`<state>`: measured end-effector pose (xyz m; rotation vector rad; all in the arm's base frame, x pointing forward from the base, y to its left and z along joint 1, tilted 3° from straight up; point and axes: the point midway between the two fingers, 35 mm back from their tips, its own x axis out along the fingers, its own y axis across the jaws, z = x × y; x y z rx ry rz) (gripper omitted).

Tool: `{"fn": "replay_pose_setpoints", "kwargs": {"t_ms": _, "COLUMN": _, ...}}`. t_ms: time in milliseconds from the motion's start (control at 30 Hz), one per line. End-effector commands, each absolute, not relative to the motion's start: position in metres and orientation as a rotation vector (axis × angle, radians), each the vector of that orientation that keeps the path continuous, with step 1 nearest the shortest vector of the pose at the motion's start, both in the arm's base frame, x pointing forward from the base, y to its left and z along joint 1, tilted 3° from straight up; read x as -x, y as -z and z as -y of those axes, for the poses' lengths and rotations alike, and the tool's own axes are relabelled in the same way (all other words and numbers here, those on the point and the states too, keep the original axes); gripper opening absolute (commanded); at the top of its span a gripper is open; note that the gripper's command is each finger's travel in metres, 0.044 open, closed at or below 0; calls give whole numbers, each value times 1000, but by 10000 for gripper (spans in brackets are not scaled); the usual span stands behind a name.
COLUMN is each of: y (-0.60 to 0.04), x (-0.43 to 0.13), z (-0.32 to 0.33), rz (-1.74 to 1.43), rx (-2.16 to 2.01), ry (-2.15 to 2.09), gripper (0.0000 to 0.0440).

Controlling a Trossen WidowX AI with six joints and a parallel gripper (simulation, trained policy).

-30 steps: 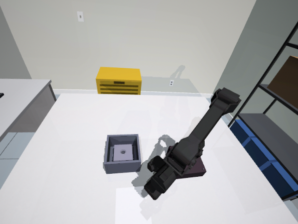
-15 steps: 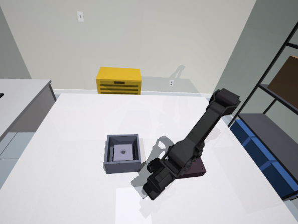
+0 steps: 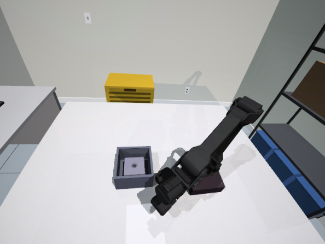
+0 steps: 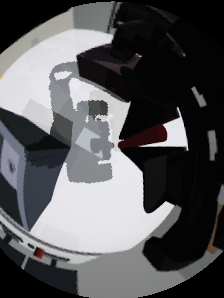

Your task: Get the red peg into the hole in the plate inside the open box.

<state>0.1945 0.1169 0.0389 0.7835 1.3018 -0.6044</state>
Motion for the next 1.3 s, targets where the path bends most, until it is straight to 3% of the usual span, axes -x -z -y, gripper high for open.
{"fn": "replay_pose_setpoints", "kwargs": {"t_ms": 0, "y": -58, "x": -208, "z": -112, "rz": -1248, "rx": -757, "ry": 575, "gripper": 0}}
{"fn": "replay_pose_setpoints", "kwargs": {"t_ms": 533, "y": -119, "x": -256, "z": -76, "rz": -1108, "rx": -718, "ry": 587, "gripper": 0}}
{"fn": "replay_pose_setpoints", "kwargs": {"t_ms": 1267, "y": -120, "x": -304, "z": 1, "rz": -1035, "rx": -778, "ry": 729, "gripper": 0}}
